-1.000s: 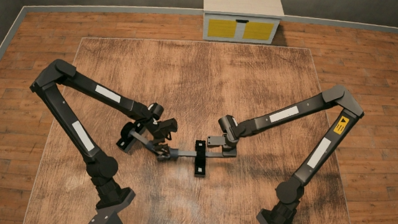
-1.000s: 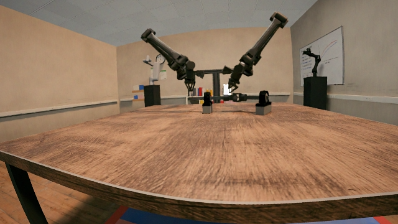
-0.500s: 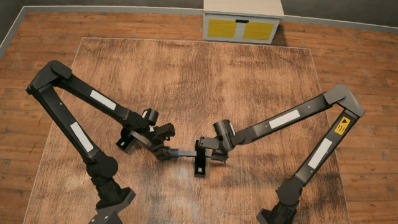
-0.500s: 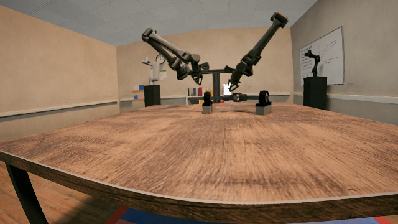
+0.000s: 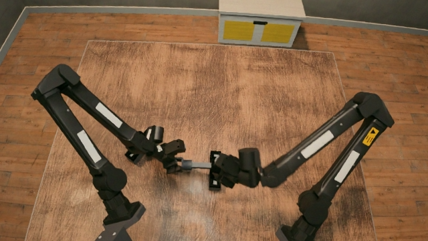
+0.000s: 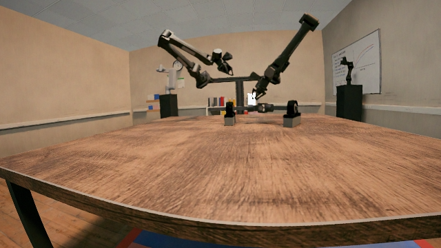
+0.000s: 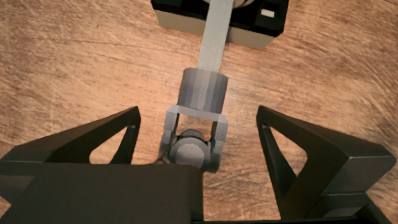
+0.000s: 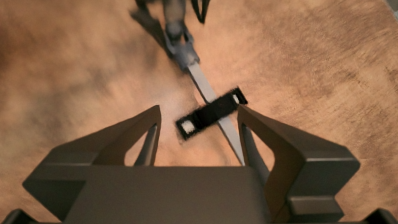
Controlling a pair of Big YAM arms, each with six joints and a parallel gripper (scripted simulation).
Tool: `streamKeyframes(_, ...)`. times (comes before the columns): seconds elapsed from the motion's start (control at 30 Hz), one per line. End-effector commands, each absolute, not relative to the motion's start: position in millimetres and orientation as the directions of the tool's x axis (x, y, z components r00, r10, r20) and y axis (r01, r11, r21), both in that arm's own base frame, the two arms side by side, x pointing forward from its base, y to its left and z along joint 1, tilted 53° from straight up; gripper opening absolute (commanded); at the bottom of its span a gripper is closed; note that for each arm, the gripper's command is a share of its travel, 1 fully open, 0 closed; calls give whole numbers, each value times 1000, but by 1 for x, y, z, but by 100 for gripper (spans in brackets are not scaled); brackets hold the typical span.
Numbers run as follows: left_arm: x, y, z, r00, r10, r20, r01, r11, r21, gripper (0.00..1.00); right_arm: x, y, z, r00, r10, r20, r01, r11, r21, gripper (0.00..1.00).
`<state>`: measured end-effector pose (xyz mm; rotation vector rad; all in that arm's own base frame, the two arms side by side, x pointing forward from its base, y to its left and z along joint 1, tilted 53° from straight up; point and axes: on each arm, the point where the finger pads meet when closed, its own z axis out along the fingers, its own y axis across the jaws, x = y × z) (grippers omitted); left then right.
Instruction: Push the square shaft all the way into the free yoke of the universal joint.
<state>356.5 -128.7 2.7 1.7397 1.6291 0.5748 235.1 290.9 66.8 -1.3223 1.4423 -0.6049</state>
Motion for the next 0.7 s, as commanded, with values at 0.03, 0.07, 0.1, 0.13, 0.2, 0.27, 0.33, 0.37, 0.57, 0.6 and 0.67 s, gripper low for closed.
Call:
streamKeyframes(0.03, 354, -125, -1, 134, 983, -123, 668, 2, 744, 100, 211, 303, 74, 186, -851, -490, -390, 394, -832, 64)
streamKeyframes(0.07, 353, -127, -1, 140, 982, -124, 666, -1, 746, 100, 203, 305, 75, 203, -832, -516, -397, 412, -821, 64)
streamKeyframes(0.1, 353, -127, -1, 140, 982, -124, 666, 0, 746, 100, 196, 306, 77, 216, -817, -535, -402, 425, -811, 64)
streamKeyframes(0.13, 353, -127, -1, 139, 982, -125, 664, 1, 748, 100, 191, 307, 78, 227, -803, -551, -408, 435, -803, 64)
streamKeyframes(0.2, 353, -127, 2, 140, 982, -127, 659, 3, 752, 100, 179, 304, 80, 249, -775, -580, -420, 453, -786, 64)
streamKeyframes(0.27, 353, -127, 2, 140, 982, -127, 659, 3, 752, 100, 173, 304, 81, 261, -763, -592, -426, 459, -780, 64)
streamKeyframes(0.33, 353, -127, 2, 140, 982, -127, 659, 3, 752, 100, 171, 311, 86, 275, -754, -596, -423, 462, -779, 64)
streamKeyframes(0.37, 353, -127, 2, 140, 982, -127, 659, 3, 752, 100, 171, 310, 84, 275, -764, -584, -423, 449, -787, 64)
streamKeyframes(0.57, 353, -127, 2, 140, 982, -127, 659, 3, 752, 100, 175, 308, 87, 266, -764, -588, -416, 459, -785, 64)
streamKeyframes(0.6, 353, -127, 2, 140, 982, -127, 659, 3, 752, 100, 175, 308, 87, 266, -764, -588, -416, 459, -785, 64)
streamKeyframes(0.67, 354, -129, 3, 136, 982, -134, 660, 11, 751, 100, 175, 308, 87, 266, -764, -588, -416, 459, -785, 64)
